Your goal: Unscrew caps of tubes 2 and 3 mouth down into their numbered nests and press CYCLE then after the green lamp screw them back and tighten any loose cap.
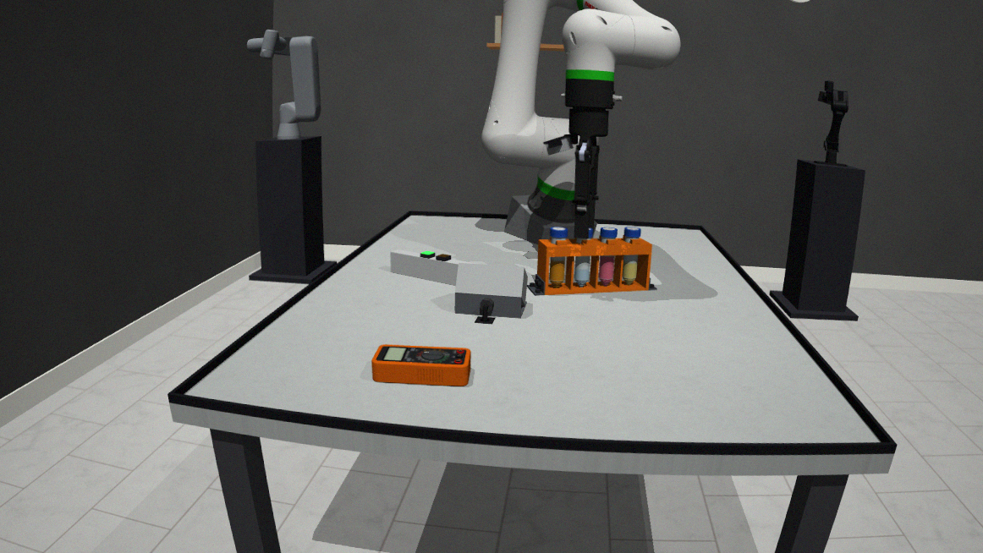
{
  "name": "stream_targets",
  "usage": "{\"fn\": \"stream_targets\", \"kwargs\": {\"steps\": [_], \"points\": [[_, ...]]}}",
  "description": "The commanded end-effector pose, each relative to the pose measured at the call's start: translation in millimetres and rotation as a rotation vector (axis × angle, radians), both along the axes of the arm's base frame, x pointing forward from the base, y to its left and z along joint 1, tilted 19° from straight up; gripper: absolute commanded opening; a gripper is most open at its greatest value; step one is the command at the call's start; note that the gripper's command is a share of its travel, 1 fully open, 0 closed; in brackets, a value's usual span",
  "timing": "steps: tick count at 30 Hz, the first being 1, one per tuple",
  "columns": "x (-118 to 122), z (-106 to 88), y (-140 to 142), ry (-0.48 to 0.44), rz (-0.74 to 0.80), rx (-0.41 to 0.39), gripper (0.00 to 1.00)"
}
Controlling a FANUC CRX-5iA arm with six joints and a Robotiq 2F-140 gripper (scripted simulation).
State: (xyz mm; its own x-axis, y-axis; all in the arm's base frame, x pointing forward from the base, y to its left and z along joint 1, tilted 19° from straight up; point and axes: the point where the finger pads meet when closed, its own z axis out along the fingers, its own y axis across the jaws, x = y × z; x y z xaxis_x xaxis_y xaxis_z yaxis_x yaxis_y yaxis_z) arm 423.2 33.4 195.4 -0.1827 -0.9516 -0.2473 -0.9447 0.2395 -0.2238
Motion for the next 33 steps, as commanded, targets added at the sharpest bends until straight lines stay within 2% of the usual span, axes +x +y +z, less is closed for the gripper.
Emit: {"fn": "stream_targets", "kwargs": {"steps": [1,4,5,18,25,26,33], "points": [[0.3,1.3,-0.2,-0.049,0.231,-0.067,0.41],[0.3,1.3,-0.2,-0.058,0.276,-0.08,0.41],[0.3,1.3,-0.2,-0.078,0.372,-0.108,0.41],[0.3,1.3,-0.3,-0.201,0.976,-0.284,0.41],[0.4,1.5,-0.3,-0.202,0.983,-0.285,0.41],[0.4,1.5,-0.2,-0.202,0.983,-0.285,0.3],[0.4,1.5,-0.2,-0.203,0.983,-0.285,0.3]]}}
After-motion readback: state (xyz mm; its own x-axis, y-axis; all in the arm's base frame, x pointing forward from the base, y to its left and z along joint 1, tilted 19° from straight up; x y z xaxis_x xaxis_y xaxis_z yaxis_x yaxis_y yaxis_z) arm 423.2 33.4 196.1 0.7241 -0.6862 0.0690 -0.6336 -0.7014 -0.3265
